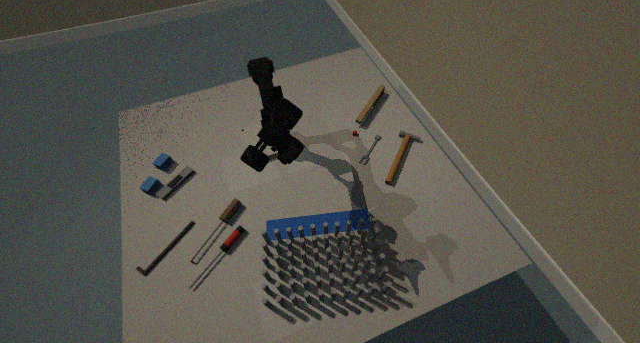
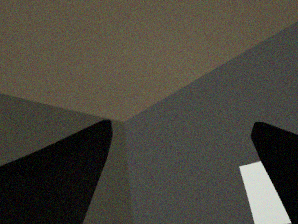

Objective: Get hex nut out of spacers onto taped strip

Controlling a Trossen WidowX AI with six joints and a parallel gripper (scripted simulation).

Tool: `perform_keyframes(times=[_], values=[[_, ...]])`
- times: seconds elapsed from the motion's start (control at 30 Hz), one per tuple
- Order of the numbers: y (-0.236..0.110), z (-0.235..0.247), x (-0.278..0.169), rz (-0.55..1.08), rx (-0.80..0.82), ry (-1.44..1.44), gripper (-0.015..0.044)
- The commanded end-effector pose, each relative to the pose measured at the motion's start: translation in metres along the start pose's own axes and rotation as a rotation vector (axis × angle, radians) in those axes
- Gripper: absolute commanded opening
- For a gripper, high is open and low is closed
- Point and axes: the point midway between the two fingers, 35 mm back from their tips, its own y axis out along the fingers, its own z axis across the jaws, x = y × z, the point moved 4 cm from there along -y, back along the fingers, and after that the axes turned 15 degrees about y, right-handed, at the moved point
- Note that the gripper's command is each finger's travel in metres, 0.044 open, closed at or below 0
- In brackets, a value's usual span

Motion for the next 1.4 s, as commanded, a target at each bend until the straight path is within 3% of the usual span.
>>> perform_keyframes(times=[0.0, 0.13, 0.33, 0.53, 0.8, 1.37], values=[[-0.001, -0.001, -0.001, 0.000, 0.000, 0.000, 0.0426], [-0.026, -0.014, -0.011, -0.001, 0.002, 0.000, 0.0440], [-0.030, -0.009, -0.005, -0.017, 0.023, 0.061, 0.0440], [-0.063, 0.040, 0.053, -0.110, 0.244, 0.586, 0.0440], [-0.100, 0.075, 0.093, -0.103, 0.451, 0.965, 0.0440], [-0.191, 0.133, 0.152, 0.135, 0.863, 1.589, 0.0440]])
